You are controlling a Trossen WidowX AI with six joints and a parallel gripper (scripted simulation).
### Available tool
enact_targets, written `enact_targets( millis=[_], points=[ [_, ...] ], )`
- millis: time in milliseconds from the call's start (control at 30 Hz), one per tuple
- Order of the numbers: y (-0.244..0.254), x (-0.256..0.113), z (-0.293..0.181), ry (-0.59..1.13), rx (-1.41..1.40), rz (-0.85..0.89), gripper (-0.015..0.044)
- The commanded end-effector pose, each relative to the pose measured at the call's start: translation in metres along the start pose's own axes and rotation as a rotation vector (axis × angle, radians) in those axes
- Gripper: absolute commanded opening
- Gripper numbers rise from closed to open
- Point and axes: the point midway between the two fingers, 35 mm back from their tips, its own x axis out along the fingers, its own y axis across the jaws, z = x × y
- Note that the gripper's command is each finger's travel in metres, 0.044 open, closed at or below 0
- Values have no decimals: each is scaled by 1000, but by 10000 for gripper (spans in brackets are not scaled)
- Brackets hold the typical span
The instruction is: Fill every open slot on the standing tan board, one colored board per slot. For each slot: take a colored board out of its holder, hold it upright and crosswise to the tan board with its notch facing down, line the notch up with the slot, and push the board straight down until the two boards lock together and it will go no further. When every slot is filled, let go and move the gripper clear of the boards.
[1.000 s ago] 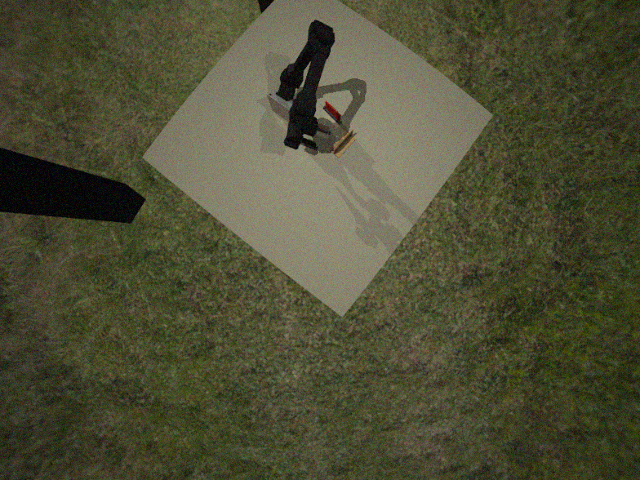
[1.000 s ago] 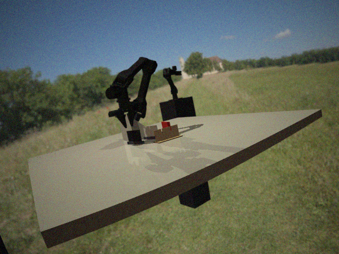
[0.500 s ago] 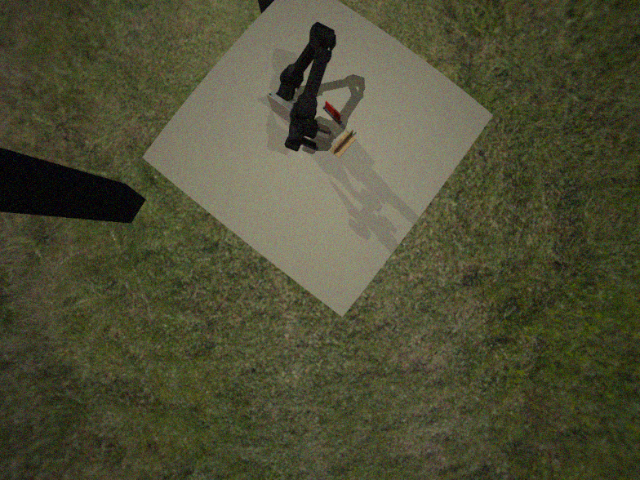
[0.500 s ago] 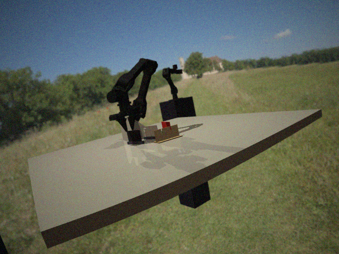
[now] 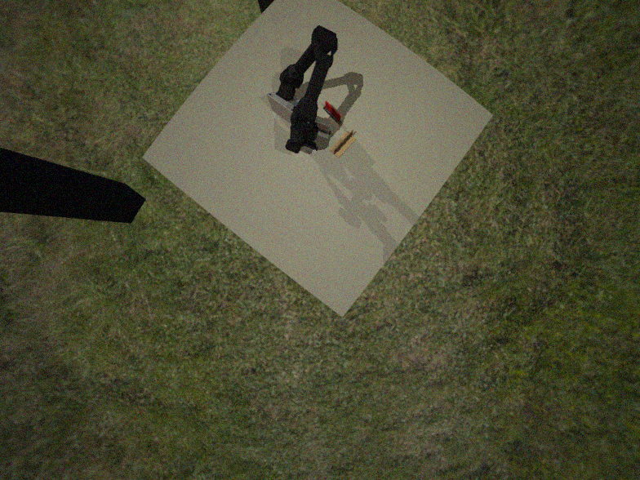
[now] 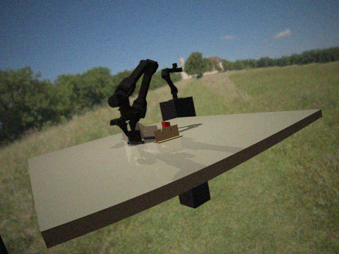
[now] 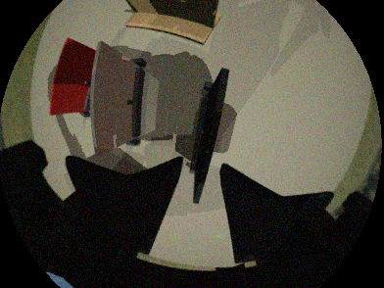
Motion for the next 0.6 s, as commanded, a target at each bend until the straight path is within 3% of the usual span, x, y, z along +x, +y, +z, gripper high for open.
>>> enact_targets(
  millis=[0,333,567],
  points=[
    [1,9,-1,0,8,6,183],
    [1,22,-1,0,8,7,183],
    [1,22,-1,0,8,7,0]
  ],
)
